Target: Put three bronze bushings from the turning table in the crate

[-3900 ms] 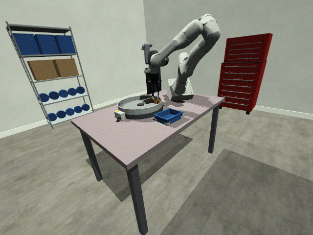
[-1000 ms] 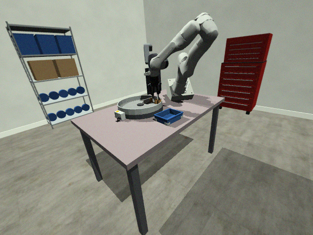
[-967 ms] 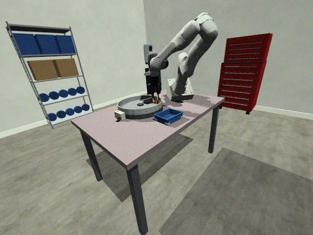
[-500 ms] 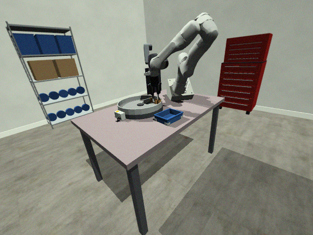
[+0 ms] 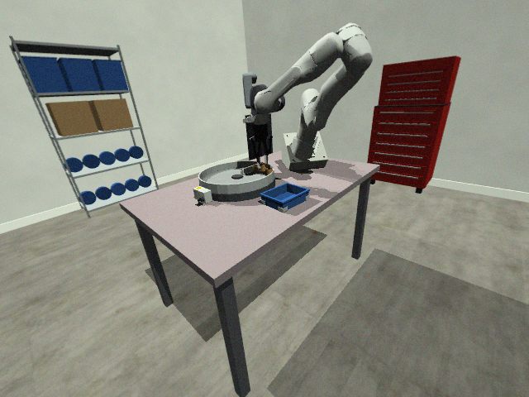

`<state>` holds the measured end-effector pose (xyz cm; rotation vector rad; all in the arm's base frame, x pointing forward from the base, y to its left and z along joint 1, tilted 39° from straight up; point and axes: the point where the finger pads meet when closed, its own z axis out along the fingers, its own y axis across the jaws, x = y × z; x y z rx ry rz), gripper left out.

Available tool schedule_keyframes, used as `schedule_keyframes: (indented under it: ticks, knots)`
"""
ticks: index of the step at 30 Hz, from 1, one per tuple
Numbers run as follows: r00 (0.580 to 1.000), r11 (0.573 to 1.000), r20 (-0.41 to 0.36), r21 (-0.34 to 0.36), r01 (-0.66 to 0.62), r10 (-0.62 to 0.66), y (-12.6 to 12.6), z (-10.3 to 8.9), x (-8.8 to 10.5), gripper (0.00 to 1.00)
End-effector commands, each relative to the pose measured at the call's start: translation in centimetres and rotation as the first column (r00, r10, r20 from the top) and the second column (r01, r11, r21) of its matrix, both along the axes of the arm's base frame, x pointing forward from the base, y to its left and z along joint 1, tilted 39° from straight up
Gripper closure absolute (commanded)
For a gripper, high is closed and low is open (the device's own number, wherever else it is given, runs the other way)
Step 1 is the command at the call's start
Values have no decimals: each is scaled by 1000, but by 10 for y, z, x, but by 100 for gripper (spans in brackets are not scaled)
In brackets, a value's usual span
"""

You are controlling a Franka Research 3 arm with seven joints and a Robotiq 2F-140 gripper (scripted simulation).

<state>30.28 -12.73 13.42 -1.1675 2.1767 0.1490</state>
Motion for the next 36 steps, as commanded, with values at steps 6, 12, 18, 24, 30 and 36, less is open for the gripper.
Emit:
schedule_keyframes:
  ticks: [6,12,18,24,30,36]
  knots:
    - [1000,1000,-12,11,9,-9,-13,28,-20,100]
    - [1000,1000,-12,11,9,-9,-16,33,-23,100]
    - [1000,1000,-12,11,9,-9,-16,33,-23,100]
    - [1000,1000,-12,11,9,-9,-16,33,-23,100]
    - [1000,1000,-12,11,9,-9,-16,33,-23,100]
    - [1000,1000,-12,11,9,-9,-16,33,-23,100]
